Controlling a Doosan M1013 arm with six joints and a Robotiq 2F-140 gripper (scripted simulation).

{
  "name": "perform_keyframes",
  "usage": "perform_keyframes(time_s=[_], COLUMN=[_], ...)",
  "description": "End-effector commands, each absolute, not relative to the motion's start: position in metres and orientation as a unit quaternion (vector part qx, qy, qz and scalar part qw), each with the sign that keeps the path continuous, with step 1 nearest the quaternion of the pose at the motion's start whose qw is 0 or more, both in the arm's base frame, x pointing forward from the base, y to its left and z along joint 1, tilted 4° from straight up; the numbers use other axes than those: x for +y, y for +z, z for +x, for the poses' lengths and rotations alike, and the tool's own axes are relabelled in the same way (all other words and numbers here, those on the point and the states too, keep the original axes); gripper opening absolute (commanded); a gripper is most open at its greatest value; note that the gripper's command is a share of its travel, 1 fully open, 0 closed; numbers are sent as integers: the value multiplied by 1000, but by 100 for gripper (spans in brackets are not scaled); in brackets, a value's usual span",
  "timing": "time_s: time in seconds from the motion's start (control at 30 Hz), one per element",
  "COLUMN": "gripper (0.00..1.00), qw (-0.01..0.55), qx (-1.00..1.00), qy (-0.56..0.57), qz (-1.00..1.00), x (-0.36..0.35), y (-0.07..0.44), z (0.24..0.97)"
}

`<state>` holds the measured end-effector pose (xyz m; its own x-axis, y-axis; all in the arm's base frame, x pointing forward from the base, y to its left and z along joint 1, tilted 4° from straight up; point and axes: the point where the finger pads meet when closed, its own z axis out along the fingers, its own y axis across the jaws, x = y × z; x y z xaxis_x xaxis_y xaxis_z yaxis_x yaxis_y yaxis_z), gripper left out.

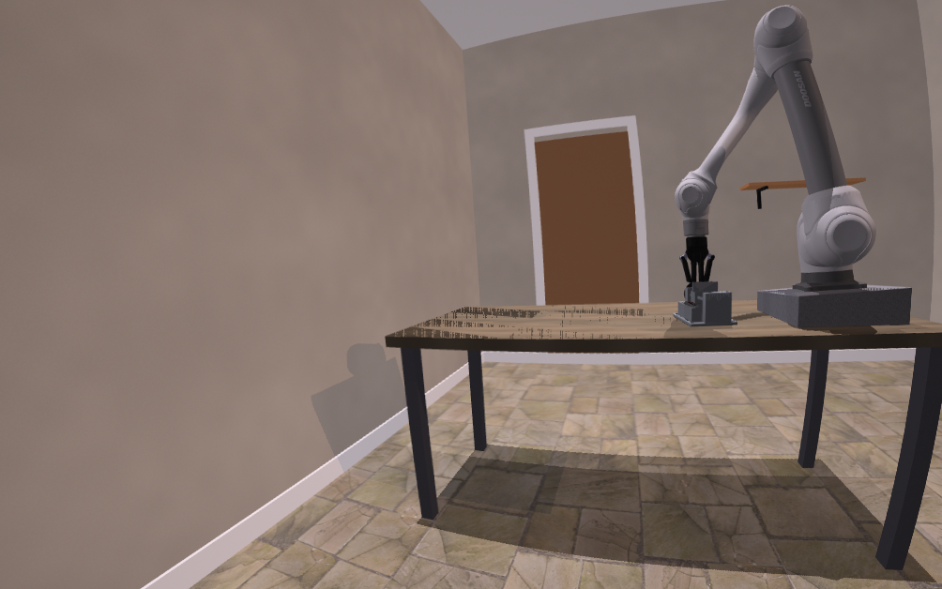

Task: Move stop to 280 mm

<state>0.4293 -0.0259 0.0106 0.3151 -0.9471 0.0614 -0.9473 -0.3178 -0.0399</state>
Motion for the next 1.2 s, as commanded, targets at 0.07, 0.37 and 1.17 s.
perform_keyframes(time_s=[0.07,0.37,1.17], gripper=[4,4,4], qw=[1,1,1], qx=[-584,-584,-584], qy=[37,37,37], qz=[811,811,811], x=[-24,-22,-12], y=[6,3,16], z=[434,442,471])
